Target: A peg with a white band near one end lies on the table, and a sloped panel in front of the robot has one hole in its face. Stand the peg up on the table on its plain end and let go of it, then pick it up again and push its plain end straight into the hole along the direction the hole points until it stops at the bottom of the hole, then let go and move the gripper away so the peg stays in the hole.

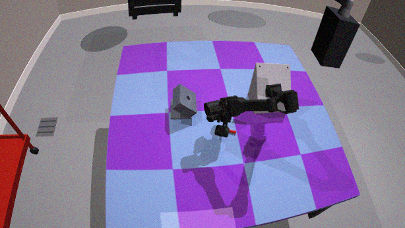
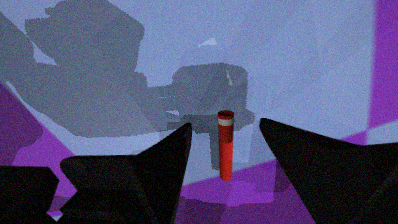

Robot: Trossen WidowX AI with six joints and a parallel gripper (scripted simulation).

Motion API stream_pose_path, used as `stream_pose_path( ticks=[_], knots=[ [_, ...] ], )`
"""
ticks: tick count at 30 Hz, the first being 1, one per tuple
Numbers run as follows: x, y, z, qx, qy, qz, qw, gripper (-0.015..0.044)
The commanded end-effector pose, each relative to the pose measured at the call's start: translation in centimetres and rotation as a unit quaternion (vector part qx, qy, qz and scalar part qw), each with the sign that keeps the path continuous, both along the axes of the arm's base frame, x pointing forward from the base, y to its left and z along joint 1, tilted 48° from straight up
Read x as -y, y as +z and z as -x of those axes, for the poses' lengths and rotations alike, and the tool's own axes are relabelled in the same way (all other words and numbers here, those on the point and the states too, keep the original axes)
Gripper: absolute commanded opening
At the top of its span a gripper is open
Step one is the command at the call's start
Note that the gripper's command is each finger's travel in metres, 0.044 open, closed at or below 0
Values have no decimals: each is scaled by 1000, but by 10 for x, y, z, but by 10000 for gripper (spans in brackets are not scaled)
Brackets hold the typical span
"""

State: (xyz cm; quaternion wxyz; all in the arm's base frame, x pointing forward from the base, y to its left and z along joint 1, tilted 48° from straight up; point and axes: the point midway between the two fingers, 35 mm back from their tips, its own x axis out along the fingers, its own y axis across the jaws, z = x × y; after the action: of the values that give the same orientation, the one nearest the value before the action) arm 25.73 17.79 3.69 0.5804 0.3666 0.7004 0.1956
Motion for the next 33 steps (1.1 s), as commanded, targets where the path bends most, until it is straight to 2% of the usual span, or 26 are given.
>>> stream_pose_path(
  ticks=[1,5,16,25,33],
  knots=[
    [0,-1,0,-1,-1,1,1000,204],
    [0,-1,0,-1,-1,1,1000,110],
    [0,-1,0,-1,-1,1,1000,110],
    [0,-1,0,-1,-1,1,1000,50],
    [0,0,1,4,-5,3,1000,50]
  ],
)
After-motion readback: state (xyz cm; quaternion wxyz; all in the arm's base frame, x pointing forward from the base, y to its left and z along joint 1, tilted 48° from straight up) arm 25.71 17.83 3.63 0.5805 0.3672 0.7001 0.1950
